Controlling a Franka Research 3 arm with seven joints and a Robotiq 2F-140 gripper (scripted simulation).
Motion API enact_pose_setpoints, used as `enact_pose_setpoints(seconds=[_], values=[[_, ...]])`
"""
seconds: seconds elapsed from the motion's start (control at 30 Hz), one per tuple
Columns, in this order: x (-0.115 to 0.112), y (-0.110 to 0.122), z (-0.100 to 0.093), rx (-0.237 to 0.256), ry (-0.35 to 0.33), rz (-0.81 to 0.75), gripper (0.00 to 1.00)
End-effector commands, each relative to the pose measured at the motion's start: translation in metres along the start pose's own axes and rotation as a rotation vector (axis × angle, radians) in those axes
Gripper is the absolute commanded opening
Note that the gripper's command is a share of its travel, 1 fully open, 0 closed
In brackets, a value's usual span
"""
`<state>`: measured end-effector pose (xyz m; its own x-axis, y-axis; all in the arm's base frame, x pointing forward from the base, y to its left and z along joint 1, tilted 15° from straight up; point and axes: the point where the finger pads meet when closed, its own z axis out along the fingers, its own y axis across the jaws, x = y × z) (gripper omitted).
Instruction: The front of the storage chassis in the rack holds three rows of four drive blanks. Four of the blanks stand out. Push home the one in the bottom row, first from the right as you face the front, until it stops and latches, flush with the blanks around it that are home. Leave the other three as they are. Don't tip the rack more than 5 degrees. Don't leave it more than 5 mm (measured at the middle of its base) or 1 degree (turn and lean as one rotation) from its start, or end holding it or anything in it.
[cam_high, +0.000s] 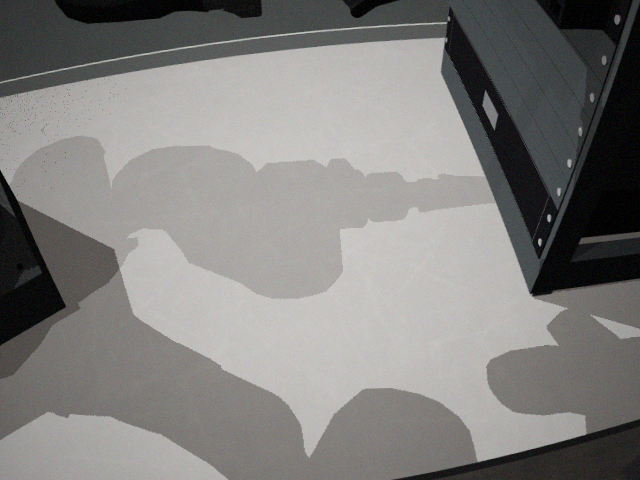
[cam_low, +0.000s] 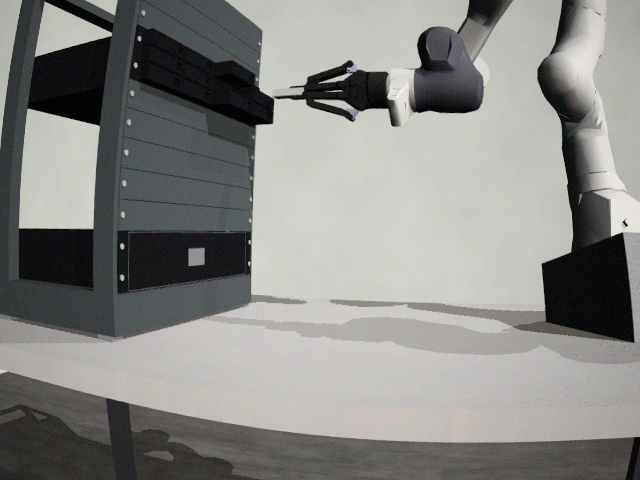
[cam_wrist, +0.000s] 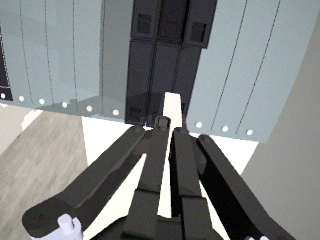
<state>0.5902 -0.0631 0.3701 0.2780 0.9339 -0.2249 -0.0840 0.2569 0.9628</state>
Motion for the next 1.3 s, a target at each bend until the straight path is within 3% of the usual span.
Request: enact_pose_setpoints(seconds=[0.0, 0.17, 0.6, 0.83, 1.27], values=[[0.001, 0.000, 0.000, 0.001, 0.005, 0.006, 0.00], [0.003, -0.015, -0.011, 0.020, 0.019, 0.006, 0.00], [0.007, -0.040, -0.028, 0.009, 0.032, 0.008, 0.00], [0.008, -0.040, 0.002, 0.009, 0.032, 0.008, 0.00], [0.009, -0.040, 0.011, 0.009, 0.032, 0.008, 0.00]])
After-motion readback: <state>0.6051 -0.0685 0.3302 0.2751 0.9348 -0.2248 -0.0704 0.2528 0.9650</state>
